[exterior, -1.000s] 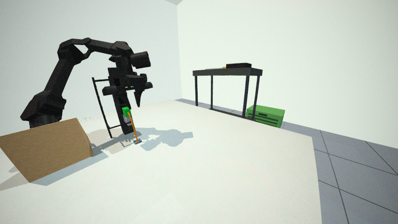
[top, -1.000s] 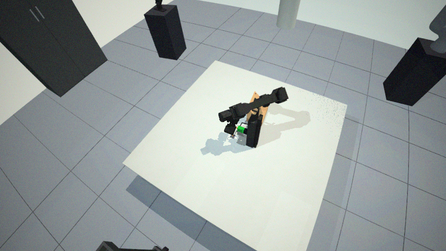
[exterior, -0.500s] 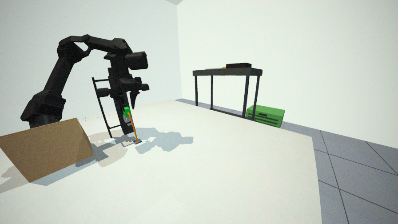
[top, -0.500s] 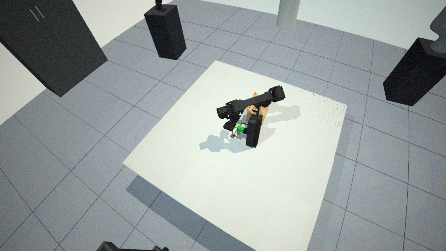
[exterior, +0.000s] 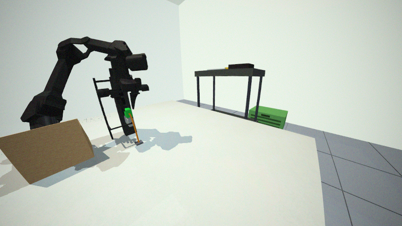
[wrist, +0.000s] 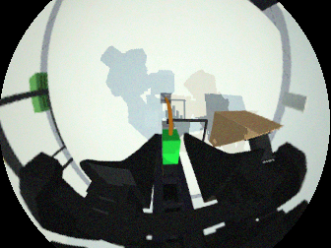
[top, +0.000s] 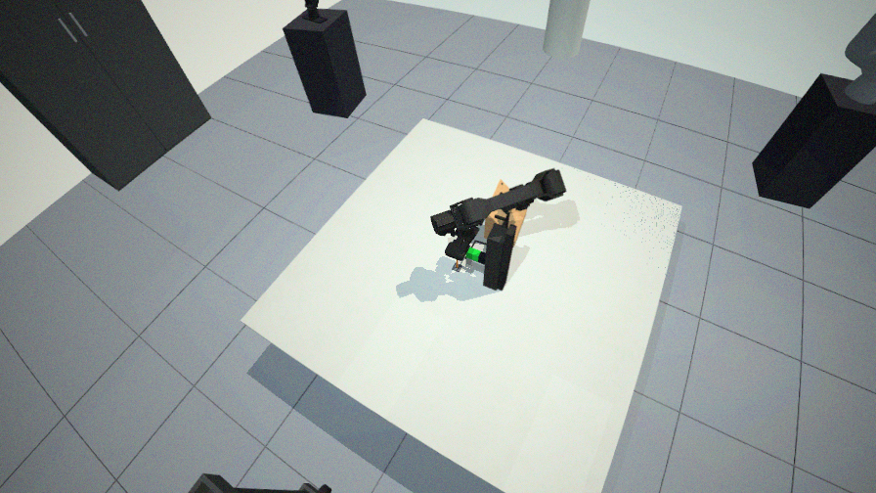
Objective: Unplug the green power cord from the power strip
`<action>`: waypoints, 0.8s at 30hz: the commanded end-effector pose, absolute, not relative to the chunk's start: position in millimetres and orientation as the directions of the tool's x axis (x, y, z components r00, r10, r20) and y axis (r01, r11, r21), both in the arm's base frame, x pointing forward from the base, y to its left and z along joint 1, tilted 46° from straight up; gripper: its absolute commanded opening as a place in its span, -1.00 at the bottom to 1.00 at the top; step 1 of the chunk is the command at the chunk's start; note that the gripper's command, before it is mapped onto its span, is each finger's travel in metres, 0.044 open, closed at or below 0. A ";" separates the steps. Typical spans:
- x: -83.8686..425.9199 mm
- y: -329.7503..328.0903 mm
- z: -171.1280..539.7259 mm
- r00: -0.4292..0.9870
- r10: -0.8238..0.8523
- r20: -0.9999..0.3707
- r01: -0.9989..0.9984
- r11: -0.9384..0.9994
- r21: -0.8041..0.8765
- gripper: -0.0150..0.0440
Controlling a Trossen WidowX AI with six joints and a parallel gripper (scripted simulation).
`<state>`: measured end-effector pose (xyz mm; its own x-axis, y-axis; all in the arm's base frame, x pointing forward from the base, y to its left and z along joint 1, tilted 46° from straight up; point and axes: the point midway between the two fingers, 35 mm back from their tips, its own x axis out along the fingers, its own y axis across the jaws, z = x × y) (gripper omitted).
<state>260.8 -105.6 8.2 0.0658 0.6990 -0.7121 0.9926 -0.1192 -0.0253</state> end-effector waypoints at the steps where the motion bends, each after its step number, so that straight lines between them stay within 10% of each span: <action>1: 261.1 -99.4 14.8 0.069 0.701 -0.709 0.992 -0.124 -0.026 0.05; 24: 262.4 -83.2 13.6 0.069 0.703 -0.708 0.992 -0.124 -0.026 0.05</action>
<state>262.3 -85.6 15.3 0.0659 0.7000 -0.7111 0.9927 -0.1184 -0.0245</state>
